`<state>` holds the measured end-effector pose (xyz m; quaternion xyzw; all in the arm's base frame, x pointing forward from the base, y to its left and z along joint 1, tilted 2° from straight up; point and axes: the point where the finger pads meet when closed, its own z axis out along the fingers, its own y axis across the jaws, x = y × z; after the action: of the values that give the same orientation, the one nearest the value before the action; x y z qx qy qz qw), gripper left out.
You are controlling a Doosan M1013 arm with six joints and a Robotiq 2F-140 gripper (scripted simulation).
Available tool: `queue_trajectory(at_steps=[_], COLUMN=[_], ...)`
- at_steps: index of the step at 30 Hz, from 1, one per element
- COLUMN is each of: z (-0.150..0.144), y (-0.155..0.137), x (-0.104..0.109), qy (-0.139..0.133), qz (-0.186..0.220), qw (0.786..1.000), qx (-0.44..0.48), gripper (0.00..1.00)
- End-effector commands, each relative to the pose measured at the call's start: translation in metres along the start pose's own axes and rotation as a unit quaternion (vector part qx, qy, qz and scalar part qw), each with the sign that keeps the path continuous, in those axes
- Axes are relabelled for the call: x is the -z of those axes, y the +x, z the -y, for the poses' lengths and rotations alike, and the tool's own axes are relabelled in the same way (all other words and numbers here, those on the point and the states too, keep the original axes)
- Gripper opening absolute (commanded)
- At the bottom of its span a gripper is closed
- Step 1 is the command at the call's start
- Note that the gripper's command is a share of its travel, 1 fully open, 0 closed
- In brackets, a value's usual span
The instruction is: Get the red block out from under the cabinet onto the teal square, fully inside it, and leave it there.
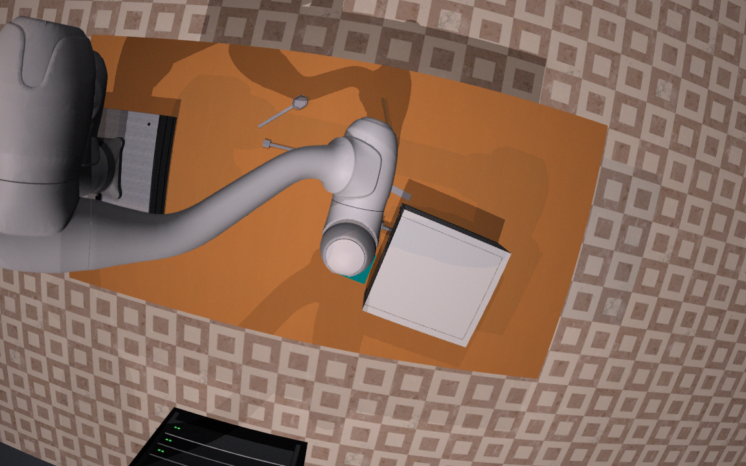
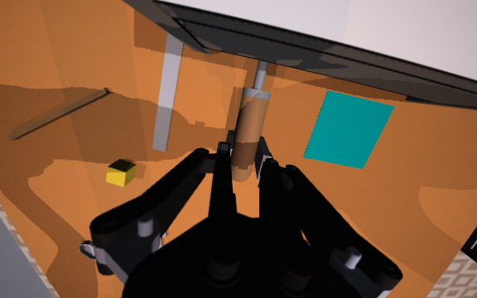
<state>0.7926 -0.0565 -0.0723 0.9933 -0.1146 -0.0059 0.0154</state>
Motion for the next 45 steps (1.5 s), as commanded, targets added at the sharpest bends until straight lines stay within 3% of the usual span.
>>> queue_trajectory(at_steps=[1,45], z=[0.0001,0.0001], y=[0.0027,0.0091], x=[0.0002,0.0002], qy=[0.000,0.000], qz=[0.000,0.000], qw=[1.000,1.000], qx=[0.000,0.000], gripper=[0.00,0.00])
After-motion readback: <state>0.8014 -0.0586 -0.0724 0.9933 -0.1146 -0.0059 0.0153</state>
